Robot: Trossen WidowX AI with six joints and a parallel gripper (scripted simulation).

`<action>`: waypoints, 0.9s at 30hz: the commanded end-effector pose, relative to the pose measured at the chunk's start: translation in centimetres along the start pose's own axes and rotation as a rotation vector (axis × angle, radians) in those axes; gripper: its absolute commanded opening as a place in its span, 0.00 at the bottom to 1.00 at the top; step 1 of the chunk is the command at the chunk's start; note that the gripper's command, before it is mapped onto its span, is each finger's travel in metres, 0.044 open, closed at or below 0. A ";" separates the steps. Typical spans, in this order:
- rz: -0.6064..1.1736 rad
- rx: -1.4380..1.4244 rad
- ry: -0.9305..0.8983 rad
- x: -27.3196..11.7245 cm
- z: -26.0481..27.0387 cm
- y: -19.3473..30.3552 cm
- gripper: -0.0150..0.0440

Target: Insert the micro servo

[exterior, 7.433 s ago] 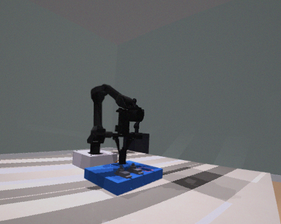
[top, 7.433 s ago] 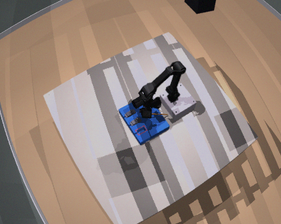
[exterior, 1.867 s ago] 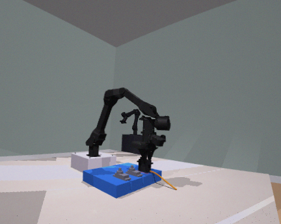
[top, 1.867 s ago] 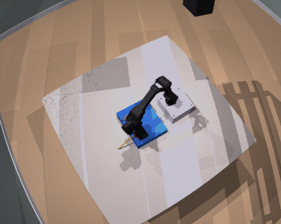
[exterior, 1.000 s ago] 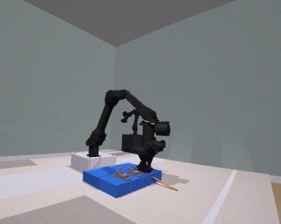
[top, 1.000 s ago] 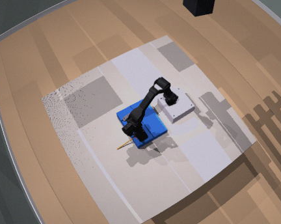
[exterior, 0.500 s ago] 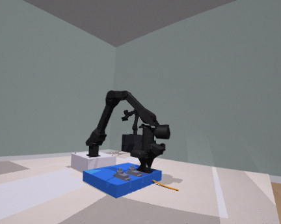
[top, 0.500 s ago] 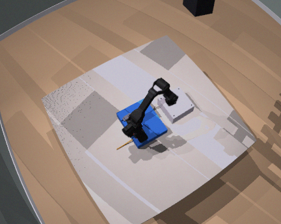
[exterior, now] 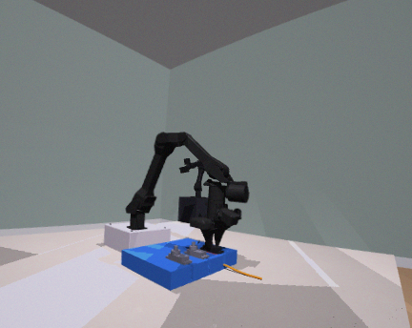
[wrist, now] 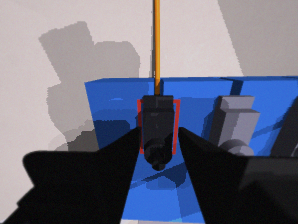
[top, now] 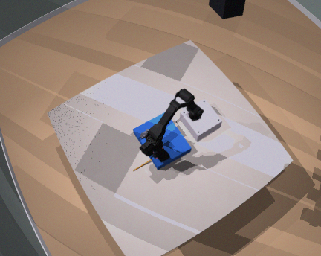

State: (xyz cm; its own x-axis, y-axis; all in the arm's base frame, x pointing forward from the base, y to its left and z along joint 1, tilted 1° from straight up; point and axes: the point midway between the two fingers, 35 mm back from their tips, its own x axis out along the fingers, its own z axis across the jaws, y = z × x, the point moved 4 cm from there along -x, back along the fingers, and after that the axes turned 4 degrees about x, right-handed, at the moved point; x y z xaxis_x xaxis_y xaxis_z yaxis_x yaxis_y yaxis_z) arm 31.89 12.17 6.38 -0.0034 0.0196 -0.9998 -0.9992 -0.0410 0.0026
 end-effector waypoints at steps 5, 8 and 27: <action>-0.025 -0.001 -0.007 -2.6 -0.1 0.4 0.57; -0.023 -0.001 -0.008 -3.1 0.0 1.3 0.71; -0.023 -0.002 -0.009 -10.6 -0.7 10.6 1.00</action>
State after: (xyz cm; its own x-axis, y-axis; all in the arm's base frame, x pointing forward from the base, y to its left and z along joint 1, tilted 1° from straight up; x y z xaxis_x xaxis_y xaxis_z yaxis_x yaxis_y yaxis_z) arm 21.26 10.79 15.48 0.0003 0.0219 -0.9998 -0.9989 -0.0460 -0.0013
